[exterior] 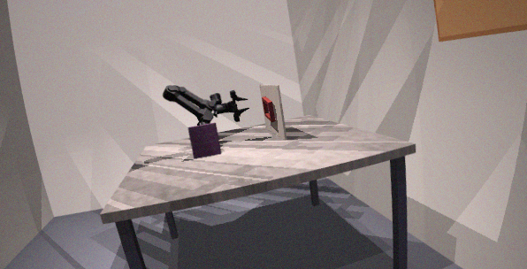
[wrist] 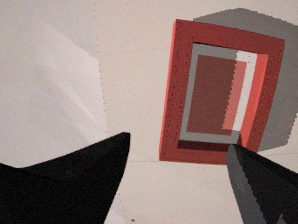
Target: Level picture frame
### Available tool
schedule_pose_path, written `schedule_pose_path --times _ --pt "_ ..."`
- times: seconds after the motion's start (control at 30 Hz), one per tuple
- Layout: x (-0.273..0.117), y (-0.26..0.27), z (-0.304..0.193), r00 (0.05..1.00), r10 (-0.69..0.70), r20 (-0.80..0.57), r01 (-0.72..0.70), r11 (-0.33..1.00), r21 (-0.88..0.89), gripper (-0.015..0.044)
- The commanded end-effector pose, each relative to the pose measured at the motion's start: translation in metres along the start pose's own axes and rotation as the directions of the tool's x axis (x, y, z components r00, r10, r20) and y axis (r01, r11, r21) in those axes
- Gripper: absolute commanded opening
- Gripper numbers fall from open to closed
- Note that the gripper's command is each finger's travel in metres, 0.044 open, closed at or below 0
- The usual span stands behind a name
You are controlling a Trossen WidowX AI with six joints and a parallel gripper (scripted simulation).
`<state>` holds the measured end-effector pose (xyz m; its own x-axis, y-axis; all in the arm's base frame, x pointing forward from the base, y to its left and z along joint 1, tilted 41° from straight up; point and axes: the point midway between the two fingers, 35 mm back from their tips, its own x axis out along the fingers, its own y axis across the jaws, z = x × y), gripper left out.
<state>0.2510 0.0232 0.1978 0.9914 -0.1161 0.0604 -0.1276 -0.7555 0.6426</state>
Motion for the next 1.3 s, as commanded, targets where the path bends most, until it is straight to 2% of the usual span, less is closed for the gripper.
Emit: schedule_pose_path --times 0.0,0.23,0.6,1.27 --pt "0.001 -0.002 0.001 1.0 -0.008 0.001 0.008 1.0 0.001 0.026" --pt "0.013 -0.001 -0.003 1.0 -0.007 0.001 0.007 1.0 0.001 0.026" --pt "0.079 -0.003 0.001 1.0 -0.005 -0.002 0.005 1.0 0.0 0.026" --pt "0.081 -0.003 0.001 1.0 -0.005 -0.002 0.005 1.0 0.0 0.026"
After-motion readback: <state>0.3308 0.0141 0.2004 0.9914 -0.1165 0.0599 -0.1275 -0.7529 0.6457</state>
